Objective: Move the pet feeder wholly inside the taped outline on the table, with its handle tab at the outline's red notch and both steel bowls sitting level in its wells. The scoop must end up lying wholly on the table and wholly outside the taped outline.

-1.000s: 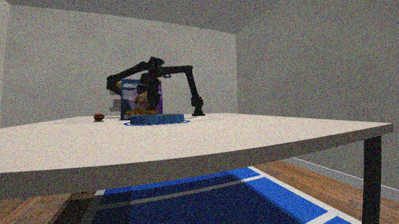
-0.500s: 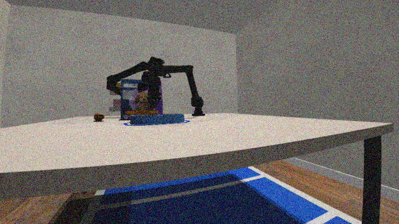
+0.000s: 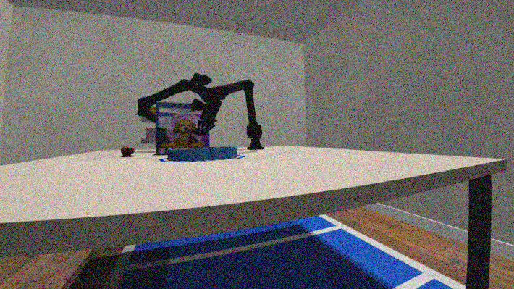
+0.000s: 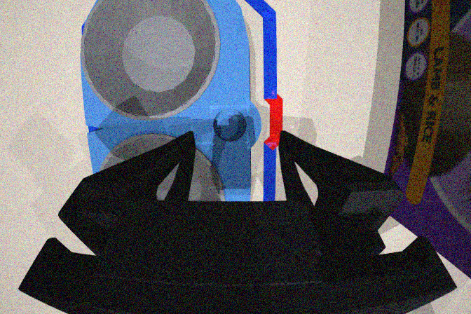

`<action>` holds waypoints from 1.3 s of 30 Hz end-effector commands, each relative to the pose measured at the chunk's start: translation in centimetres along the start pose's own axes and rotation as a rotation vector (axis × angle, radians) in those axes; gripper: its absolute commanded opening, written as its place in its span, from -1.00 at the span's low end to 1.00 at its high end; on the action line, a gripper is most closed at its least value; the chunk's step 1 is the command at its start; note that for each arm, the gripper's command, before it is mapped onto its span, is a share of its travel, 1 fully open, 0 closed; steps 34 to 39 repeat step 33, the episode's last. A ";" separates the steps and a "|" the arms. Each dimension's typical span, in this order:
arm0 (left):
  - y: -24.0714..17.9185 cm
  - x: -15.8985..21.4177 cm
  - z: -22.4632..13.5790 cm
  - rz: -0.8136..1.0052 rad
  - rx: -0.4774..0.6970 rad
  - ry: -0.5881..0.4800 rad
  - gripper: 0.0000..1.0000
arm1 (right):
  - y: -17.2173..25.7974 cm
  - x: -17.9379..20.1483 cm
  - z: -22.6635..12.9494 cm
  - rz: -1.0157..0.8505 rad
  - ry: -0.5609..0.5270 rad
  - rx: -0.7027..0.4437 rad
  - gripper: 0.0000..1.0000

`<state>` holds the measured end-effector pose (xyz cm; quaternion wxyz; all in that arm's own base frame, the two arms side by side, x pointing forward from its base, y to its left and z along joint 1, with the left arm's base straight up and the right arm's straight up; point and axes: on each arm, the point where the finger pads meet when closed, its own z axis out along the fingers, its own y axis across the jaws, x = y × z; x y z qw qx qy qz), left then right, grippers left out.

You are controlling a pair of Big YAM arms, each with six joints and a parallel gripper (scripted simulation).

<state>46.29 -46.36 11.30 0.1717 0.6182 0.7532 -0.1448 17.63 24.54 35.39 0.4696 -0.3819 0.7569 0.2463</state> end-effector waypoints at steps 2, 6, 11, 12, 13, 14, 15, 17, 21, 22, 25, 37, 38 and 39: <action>1.4 -0.6 -1.3 -0.008 -0.042 -0.164 0.21 | 0.1 -1.6 -0.6 -0.016 -0.036 0.000 1.00; 1.3 -0.3 -0.9 -0.009 -0.028 -0.196 0.21 | 0.1 -1.6 -0.6 -0.016 -0.036 0.000 1.00; 1.2 0.1 0.0 -0.001 -0.018 -0.188 0.21 | 0.1 -1.6 -0.6 -0.016 -0.036 0.000 1.00; 1.8 -1.1 -0.8 0.009 -0.032 -0.208 0.21 | 0.1 -1.6 -0.6 -0.016 -0.036 0.000 1.00; 1.8 -1.1 -0.8 0.009 -0.032 -0.208 0.21 | 0.1 -1.6 -0.6 -0.016 -0.036 0.000 1.00; 1.8 -1.1 -0.8 0.009 -0.033 -0.208 0.21 | 0.1 -1.6 -0.6 -0.016 -0.036 0.000 1.00; 1.8 -1.1 -0.8 0.009 -0.033 -0.207 0.21 | 0.1 -1.6 -0.6 -0.016 -0.036 0.000 1.00; 1.8 -1.1 -0.8 0.009 -0.034 -0.207 0.21 | 0.1 -1.6 -0.6 -0.016 -0.036 0.000 1.00; 1.8 -1.1 -0.8 0.008 -0.035 -0.206 0.21 | 0.1 -1.6 -0.6 -0.016 -0.036 0.000 1.00; 1.8 -1.1 -0.8 0.008 -0.035 -0.206 0.21 | 0.1 -1.6 -0.6 -0.016 -0.036 0.000 1.00; 1.8 -1.1 -0.8 0.008 -0.035 -0.206 0.21 | 0.1 -1.6 -0.6 -0.016 -0.036 0.000 1.00; 1.8 -1.1 -0.8 0.008 -0.035 -0.206 0.21 | 0.1 -1.6 -0.6 -0.016 -0.036 0.000 1.00; 1.8 -1.1 -0.8 0.008 -0.035 -0.206 0.21 | 0.1 -1.6 -0.6 -0.016 -0.036 0.000 1.00; 1.8 -1.1 -0.8 0.008 -0.035 -0.206 0.21 | 0.1 -1.6 -0.6 -0.016 -0.036 0.000 1.00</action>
